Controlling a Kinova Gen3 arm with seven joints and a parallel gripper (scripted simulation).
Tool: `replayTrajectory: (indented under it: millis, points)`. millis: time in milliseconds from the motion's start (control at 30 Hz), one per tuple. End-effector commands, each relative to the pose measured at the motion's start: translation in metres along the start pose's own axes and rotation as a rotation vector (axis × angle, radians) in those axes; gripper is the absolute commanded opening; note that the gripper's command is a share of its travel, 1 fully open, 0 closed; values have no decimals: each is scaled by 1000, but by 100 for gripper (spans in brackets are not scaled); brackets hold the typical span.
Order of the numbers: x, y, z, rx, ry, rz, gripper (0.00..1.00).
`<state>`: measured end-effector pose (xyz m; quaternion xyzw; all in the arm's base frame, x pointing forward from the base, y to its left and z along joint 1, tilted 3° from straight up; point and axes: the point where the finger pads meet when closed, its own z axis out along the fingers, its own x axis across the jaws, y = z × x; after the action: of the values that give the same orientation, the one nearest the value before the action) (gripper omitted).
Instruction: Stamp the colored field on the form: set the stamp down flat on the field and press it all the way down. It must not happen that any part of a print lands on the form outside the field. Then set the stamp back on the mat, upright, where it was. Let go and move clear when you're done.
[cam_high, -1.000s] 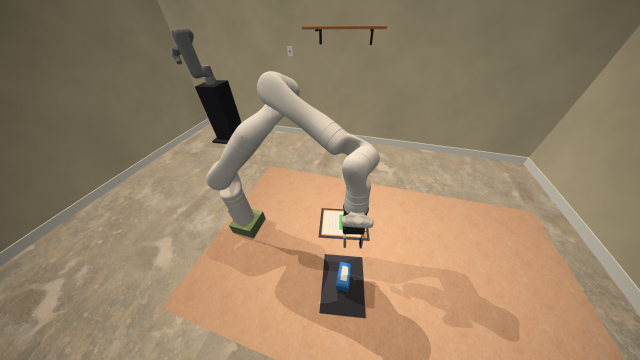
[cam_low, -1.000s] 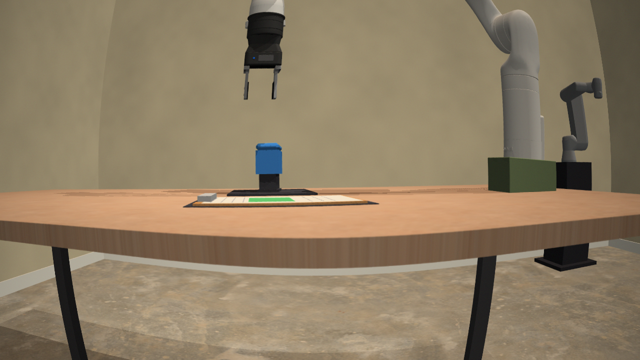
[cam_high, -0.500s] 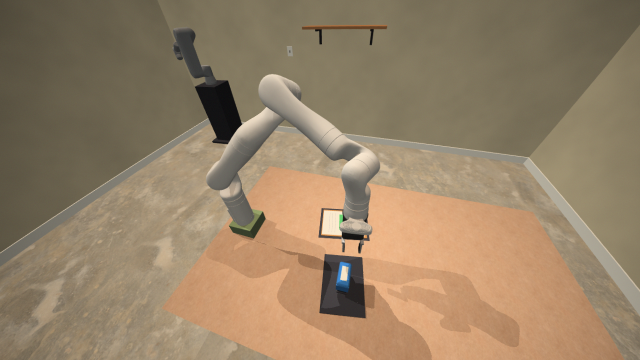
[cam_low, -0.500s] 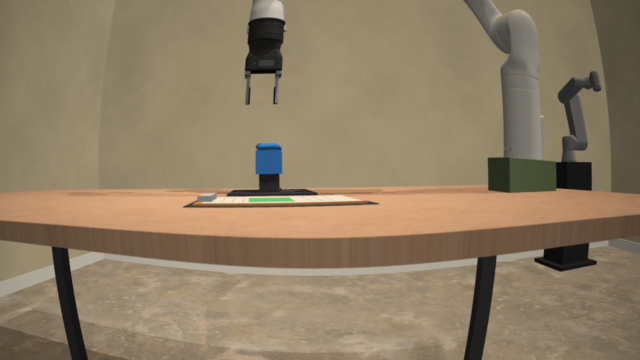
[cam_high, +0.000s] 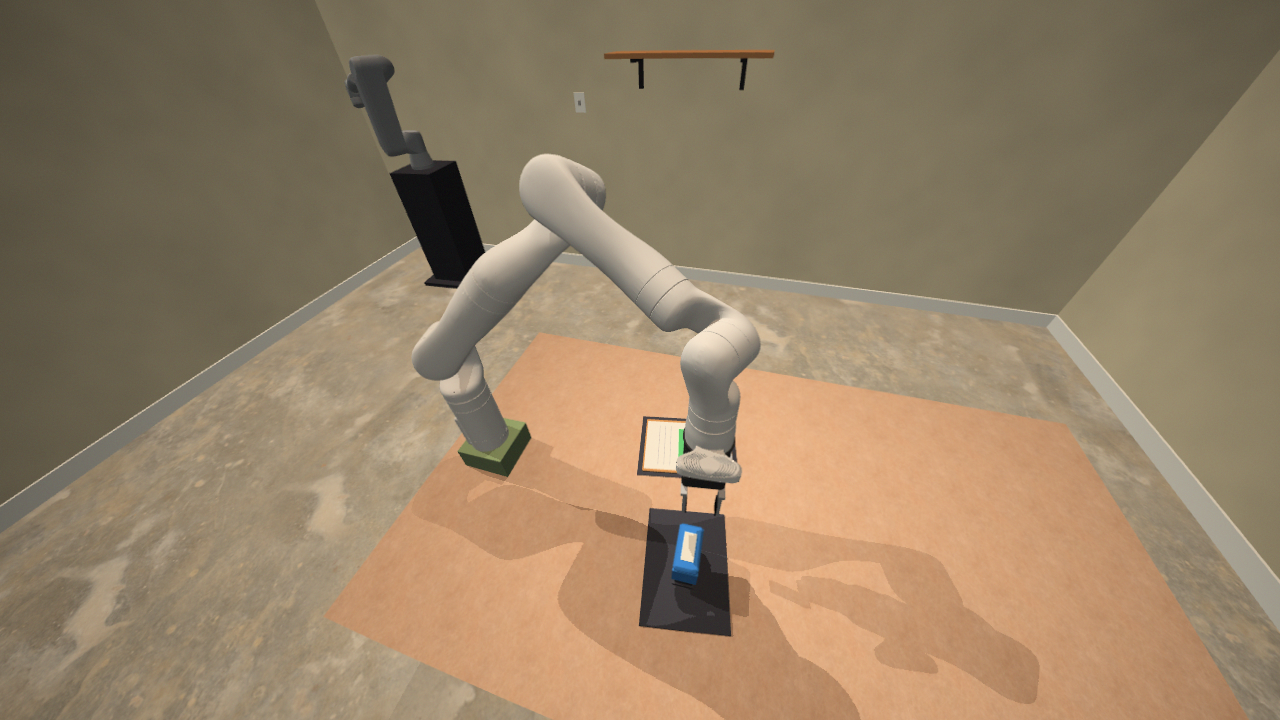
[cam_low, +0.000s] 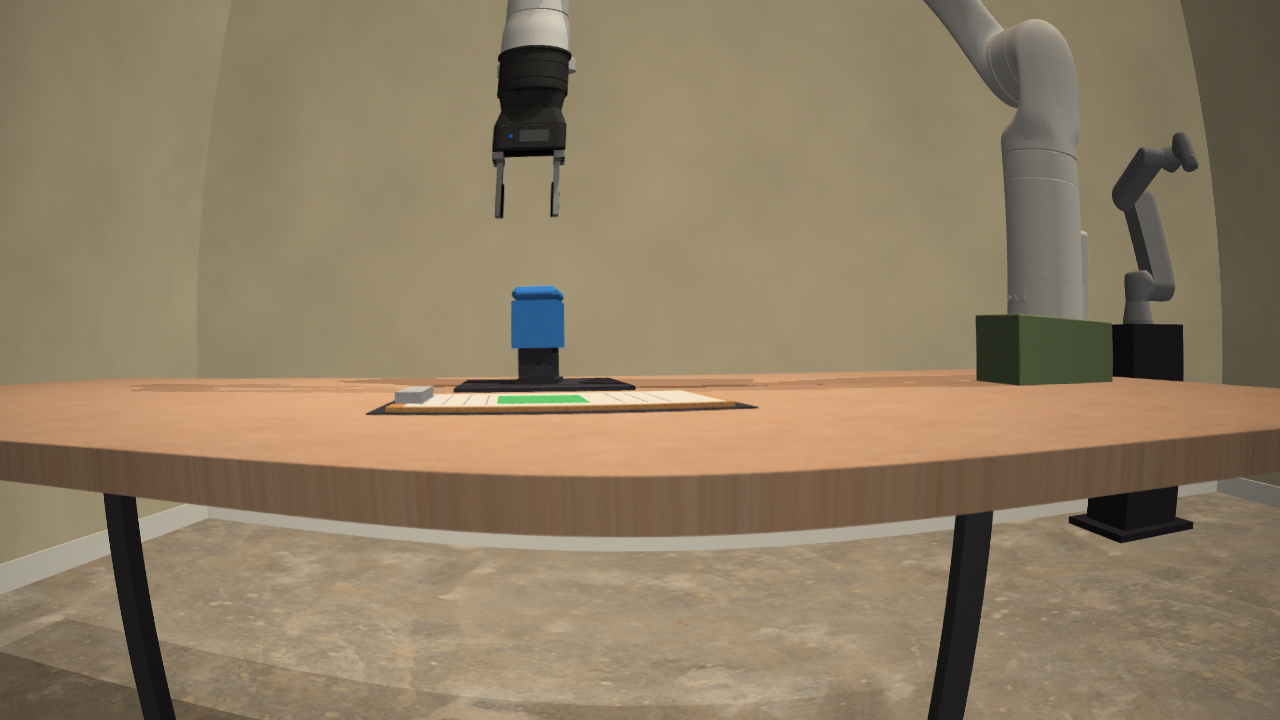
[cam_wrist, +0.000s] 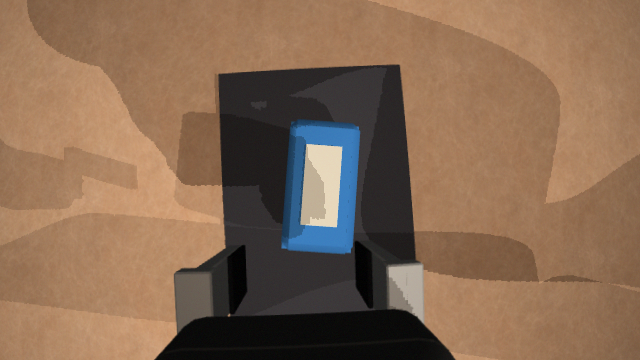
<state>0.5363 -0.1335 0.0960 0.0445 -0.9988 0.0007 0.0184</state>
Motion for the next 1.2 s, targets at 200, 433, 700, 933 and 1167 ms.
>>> replayTrajectory:
  millis: [200, 433, 700, 933, 1167]
  points:
    - [3, -9, 4, -4, 3, 21, 100]
    - [4, -14, 7, -9, 5, 34, 100]
    - [6, -18, 10, -13, 6, 46, 100]
    - [9, -28, 16, -22, 10, 75, 100]
    - [13, -39, 23, -32, 14, 105, 100]
